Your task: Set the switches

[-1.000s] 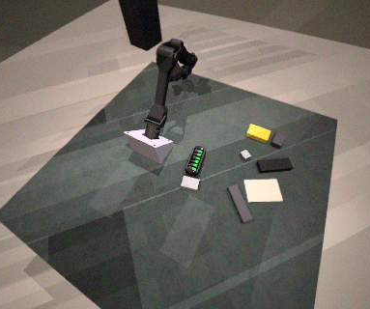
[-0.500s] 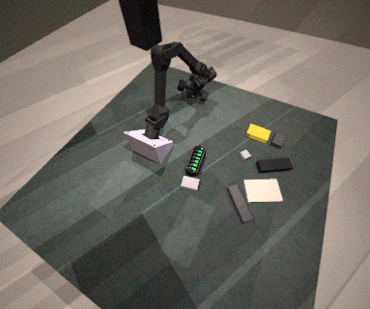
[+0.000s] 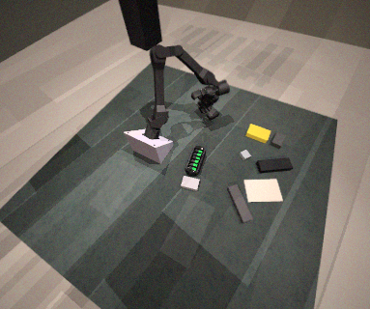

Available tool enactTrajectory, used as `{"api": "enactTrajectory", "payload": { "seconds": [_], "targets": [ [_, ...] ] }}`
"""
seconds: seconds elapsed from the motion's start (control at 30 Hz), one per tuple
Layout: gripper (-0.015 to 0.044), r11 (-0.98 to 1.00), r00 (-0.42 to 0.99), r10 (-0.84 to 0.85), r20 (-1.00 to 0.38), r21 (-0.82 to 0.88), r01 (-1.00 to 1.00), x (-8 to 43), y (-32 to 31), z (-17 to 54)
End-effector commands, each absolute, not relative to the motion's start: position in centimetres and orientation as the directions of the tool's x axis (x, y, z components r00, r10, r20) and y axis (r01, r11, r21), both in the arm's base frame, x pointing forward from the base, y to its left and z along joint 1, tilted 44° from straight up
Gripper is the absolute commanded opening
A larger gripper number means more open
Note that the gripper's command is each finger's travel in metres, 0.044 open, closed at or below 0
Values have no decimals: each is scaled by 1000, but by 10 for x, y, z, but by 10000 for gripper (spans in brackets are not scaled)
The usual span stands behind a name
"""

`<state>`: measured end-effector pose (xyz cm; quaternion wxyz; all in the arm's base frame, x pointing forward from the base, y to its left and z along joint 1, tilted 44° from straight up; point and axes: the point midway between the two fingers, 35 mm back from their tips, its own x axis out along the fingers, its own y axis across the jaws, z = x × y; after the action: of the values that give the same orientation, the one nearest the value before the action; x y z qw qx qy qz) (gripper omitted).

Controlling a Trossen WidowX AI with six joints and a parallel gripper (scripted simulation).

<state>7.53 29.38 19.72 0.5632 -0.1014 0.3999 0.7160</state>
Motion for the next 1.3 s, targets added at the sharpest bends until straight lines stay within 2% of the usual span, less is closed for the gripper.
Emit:
{"api": "enactTrajectory", "payload": {
  "seconds": [0.0, 0.3, 0.57, 0.77, 0.97, 1.17, 1.27],
  "targets": [
    [0, 176, -287, 732, -618, 579, -796, 104, 274, 175],
    [0, 568, -159, 729, -666, 718, -402, 154, 219, 129],
    [0, 683, -65, 731, -680, 725, 88, 176, 168, 97],
    [0, 605, 5, 733, -681, 654, 454, 181, 131, 76],
    [0, 402, 76, 734, -675, 523, 751, 177, 98, 57],
    [0, 149, 145, 733, -664, 364, 919, 169, 74, 43],
    [0, 88, 160, 733, -661, 326, 941, 166, 70, 40]
  ]
}}
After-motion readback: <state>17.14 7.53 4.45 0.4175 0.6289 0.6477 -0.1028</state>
